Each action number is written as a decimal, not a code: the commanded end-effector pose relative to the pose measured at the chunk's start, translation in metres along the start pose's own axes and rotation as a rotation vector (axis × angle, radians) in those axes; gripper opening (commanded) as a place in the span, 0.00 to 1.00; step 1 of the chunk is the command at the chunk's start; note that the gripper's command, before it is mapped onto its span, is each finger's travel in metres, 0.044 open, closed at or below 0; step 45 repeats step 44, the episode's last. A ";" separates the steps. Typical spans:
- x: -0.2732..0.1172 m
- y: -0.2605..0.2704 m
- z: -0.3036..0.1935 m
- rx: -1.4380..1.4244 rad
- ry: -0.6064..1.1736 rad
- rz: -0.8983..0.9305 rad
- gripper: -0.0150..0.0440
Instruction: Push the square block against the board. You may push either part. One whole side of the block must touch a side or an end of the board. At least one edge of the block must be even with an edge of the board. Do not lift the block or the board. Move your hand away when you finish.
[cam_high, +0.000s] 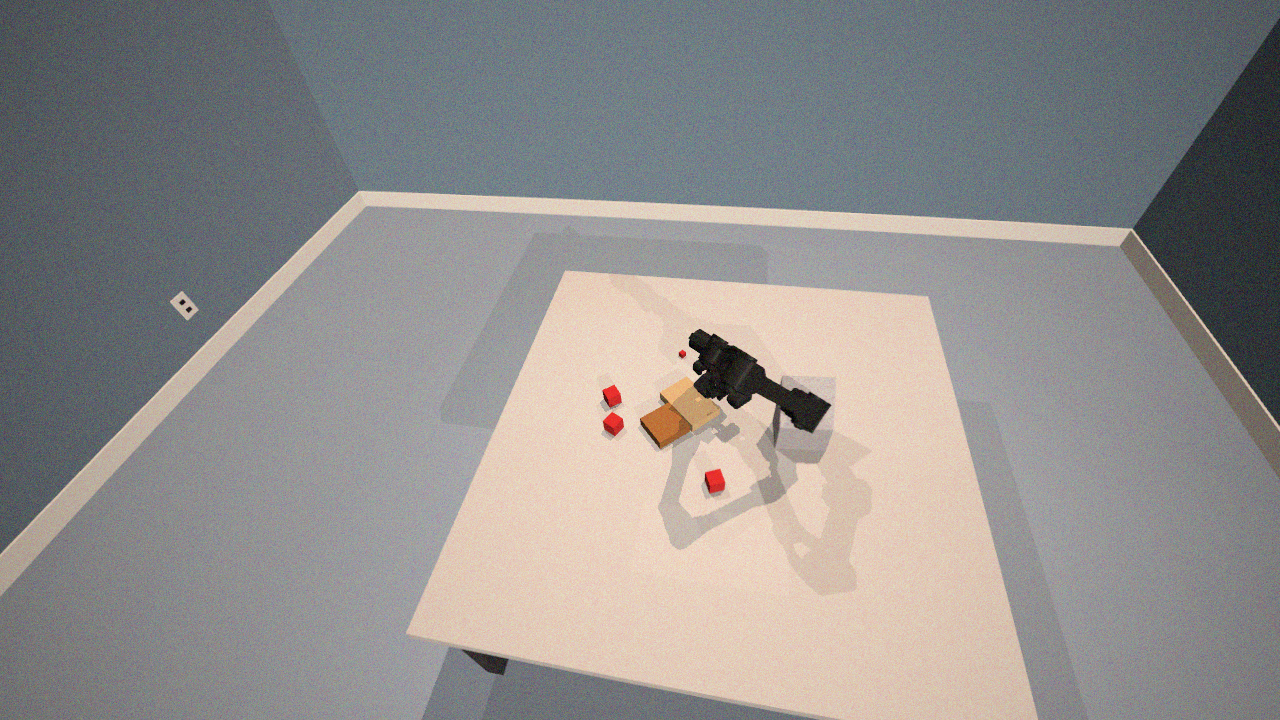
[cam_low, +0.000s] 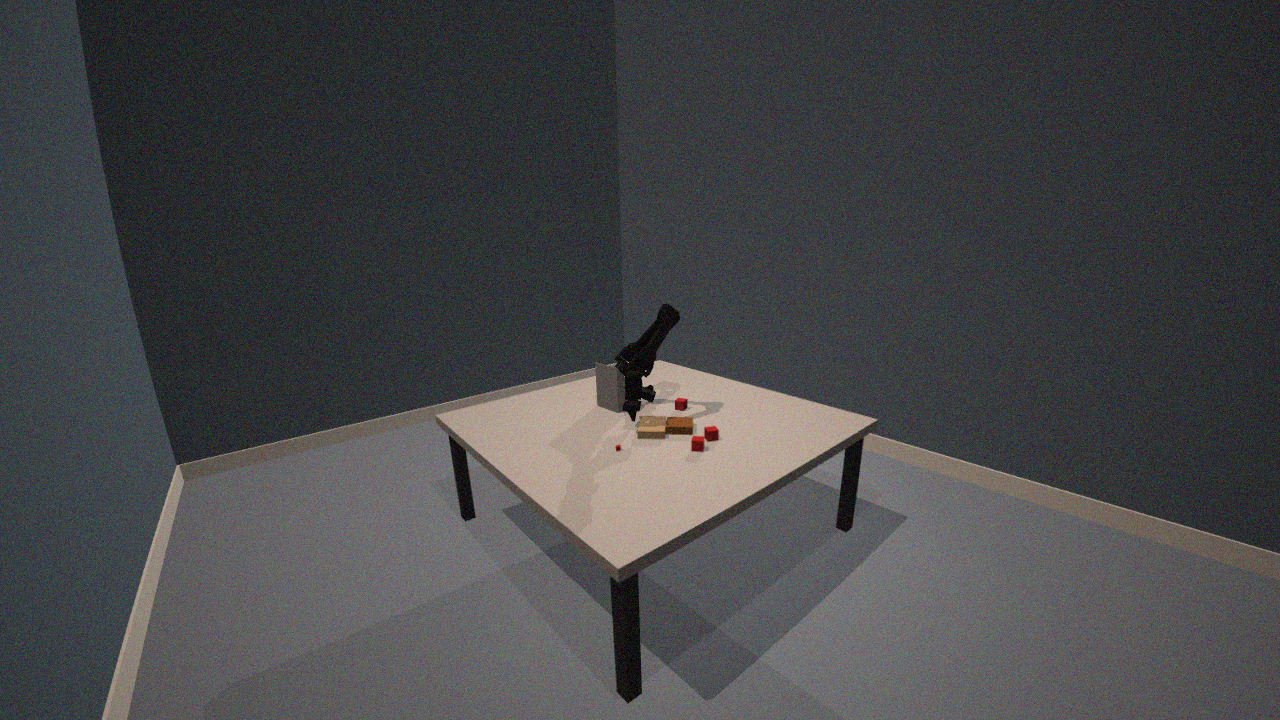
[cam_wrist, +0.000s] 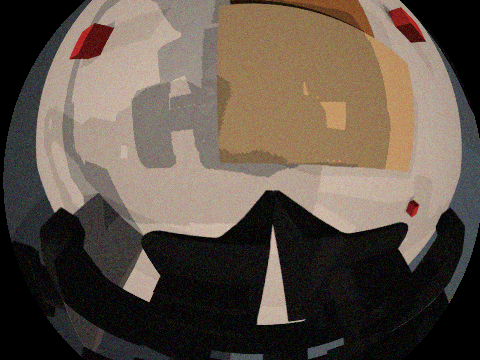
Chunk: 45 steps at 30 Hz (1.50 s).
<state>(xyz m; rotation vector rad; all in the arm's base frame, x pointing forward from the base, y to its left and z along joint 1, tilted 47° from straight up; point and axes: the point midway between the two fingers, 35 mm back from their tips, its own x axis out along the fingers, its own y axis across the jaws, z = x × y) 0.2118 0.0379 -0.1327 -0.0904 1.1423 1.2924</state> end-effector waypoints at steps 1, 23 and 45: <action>0.015 0.009 -0.003 0.009 0.000 0.019 0.25; 0.015 0.005 0.019 0.010 0.002 0.015 0.25; 0.014 0.003 0.020 0.010 0.003 0.012 0.25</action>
